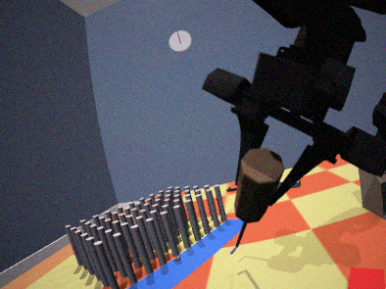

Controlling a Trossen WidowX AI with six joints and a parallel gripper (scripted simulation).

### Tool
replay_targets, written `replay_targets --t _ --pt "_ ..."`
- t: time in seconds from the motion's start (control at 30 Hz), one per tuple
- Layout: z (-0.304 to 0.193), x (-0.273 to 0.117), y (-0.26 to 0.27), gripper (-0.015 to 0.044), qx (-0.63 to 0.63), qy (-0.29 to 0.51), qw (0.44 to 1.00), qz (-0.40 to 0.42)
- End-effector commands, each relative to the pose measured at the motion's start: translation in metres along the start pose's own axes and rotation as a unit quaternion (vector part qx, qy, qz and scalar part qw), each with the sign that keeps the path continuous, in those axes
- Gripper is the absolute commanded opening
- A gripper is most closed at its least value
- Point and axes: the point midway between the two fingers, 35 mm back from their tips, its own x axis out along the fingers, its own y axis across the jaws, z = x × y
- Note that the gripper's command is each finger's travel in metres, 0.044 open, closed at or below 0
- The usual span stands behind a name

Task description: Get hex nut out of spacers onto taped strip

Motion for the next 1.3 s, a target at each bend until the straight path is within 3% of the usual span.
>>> replay_targets --t 0.0,0.47,0.93,1.07,1.27 --pt "0.016 -0.012 -0.012 0.0000 0.048 -0.036 0.998 -0.020" --pt "0.036 -0.021 -0.008 0.0000 0.236 -0.084 0.968 0.011" --pt "0.052 -0.027 0.006 0.0000 0.446 -0.088 0.888 0.072" --pt "0.070 -0.025 0.005 0.0000 0.429 -0.114 0.893 0.072" --pt "0.077 -0.027 0.015 0.0000 0.507 -0.108 0.848 0.110"
